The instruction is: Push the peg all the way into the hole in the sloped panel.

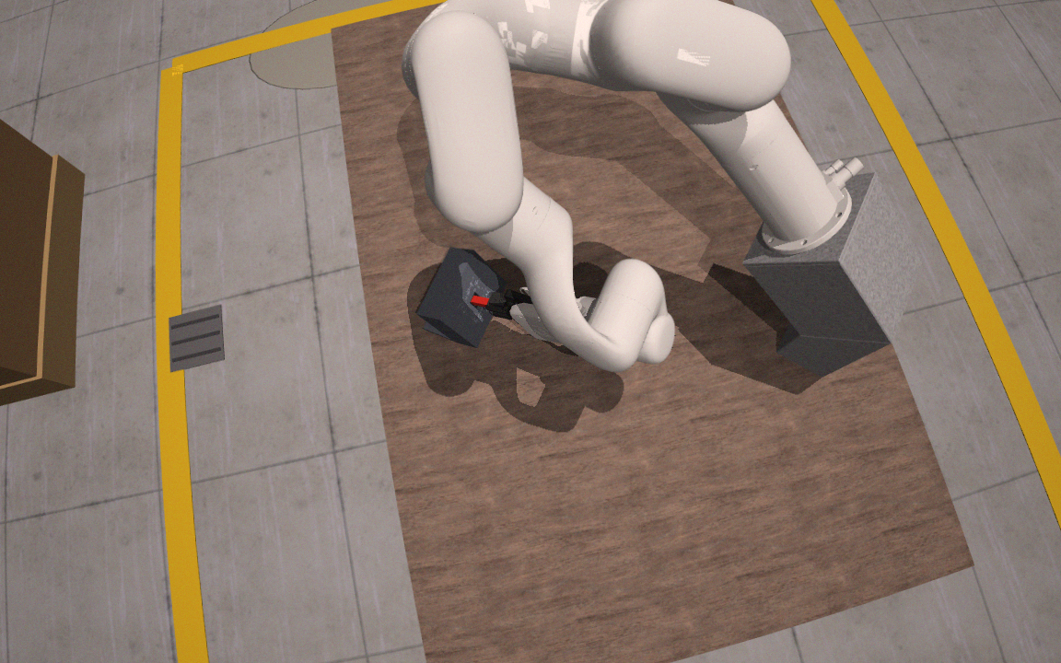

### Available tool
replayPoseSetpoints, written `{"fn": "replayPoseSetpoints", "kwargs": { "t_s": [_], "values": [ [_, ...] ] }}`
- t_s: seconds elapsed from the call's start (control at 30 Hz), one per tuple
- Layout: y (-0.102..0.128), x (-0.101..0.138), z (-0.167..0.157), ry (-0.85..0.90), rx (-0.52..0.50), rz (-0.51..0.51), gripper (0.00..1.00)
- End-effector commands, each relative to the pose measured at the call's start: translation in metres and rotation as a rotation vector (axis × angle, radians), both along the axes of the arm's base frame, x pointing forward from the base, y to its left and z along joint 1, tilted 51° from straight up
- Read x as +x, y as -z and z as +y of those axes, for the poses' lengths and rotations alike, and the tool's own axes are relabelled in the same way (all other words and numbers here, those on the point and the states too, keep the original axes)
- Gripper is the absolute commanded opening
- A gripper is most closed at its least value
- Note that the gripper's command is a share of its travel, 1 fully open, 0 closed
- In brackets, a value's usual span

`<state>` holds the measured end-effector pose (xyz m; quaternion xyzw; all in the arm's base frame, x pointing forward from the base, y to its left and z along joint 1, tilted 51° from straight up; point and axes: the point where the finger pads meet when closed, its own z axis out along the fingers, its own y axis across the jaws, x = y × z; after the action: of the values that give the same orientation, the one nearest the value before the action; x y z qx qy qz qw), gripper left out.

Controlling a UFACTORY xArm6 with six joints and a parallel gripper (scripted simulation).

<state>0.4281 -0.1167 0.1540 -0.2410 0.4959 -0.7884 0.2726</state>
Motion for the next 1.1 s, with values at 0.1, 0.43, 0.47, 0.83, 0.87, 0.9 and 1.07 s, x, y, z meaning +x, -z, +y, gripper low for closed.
{"fn": "replayPoseSetpoints", "kwargs": {
  "t_s": [0.1,0.43,0.47,0.83,0.87,0.9,1.07],
  "values": [
    [-0.0022,0.0029,-0.0024,-0.001,0.000,-0.001,0.00],
    [-0.0043,0.0064,-0.0059,-0.001,0.000,-0.001,0.00],
    [-0.0045,0.0067,-0.0062,-0.001,0.000,-0.001,0.00],
    [-0.0039,0.0057,-0.0053,-0.001,0.000,-0.001,0.00],
    [-0.0039,0.0057,-0.0053,-0.001,0.000,-0.001,0.08],
    [-0.0039,0.0057,-0.0053,-0.001,0.000,-0.001,0.15],
    [-0.0039,0.0057,-0.0053,-0.001,0.000,-0.001,0.53]
  ]
}}
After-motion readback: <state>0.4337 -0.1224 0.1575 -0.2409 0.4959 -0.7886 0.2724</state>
